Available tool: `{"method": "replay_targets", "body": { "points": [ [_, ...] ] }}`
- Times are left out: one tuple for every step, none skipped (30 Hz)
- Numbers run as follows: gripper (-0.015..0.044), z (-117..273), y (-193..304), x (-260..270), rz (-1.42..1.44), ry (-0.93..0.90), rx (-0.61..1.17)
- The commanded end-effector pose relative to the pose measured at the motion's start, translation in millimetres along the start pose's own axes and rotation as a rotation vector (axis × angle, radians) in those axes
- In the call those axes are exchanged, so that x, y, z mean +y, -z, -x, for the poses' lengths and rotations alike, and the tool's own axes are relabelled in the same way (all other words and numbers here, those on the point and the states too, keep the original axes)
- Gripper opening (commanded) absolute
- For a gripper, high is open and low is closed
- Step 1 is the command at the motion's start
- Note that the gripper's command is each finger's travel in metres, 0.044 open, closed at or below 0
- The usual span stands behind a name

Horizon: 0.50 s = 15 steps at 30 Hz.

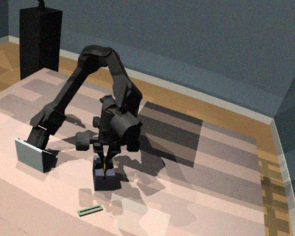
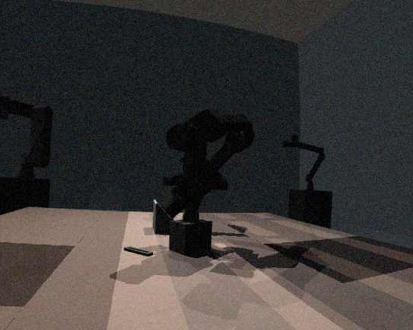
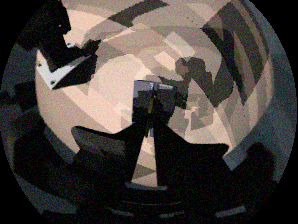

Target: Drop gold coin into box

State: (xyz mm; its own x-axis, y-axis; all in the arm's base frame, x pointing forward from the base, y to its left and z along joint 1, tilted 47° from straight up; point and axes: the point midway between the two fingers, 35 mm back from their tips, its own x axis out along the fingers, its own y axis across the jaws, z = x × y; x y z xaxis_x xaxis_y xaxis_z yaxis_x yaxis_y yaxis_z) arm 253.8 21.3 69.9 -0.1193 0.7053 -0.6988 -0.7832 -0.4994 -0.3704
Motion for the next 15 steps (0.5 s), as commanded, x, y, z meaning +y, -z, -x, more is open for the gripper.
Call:
{"method": "replay_targets", "body": {
  "points": [
    [0.0131, 0.3, 0.0, -0.2, 0.001, 0.000, 0.000],
    [0.0158, 0.3, 0.0, -0.2, 0.001, 0.000, 0.000],
    [0.0161, 0.3, 0.0, -0.2, 0.001, 0.000, 0.000],
    [0.0161, 0.3, 0.0, -0.2, 0.001, 0.000, 0.000],
    [0.0161, 0.3, 0.0, -0.2, 0.001, 0.000, 0.000],
    [0.0161, 0.3, 0.0, -0.2, 0.001, 0.000, 0.000],
    [0.0161, 0.3, 0.0, -0.2, 0.001, 0.000, 0.000],
    [0.0161, 0.3, 0.0, -0.2, 0.001, 0.000, 0.000],
    [0.0161, 0.3, 0.0, -0.2, 0.001, 0.000, 0.000],
    [0.0161, 0.3, 0.0, -0.2, 0.001, 0.000, 0.000],
    [0.0161, 0.3, 0.0, -0.2, 0.001, 0.000, 0.000],
    [0.0187, 1.0, 0.1, -0.2, 0.001, 0.000, 0.000],
    [0.0213, 3.2, 0.2, -0.2, 0.001, 0.000, 0.000],
    [0.0239, 6.9, 0.3, -0.1, 0.000, 0.000, 0.000],
    [0.0266, 11.4, 0.4, 0.0, 0.000, 0.000, 0.000]
  ]
}}
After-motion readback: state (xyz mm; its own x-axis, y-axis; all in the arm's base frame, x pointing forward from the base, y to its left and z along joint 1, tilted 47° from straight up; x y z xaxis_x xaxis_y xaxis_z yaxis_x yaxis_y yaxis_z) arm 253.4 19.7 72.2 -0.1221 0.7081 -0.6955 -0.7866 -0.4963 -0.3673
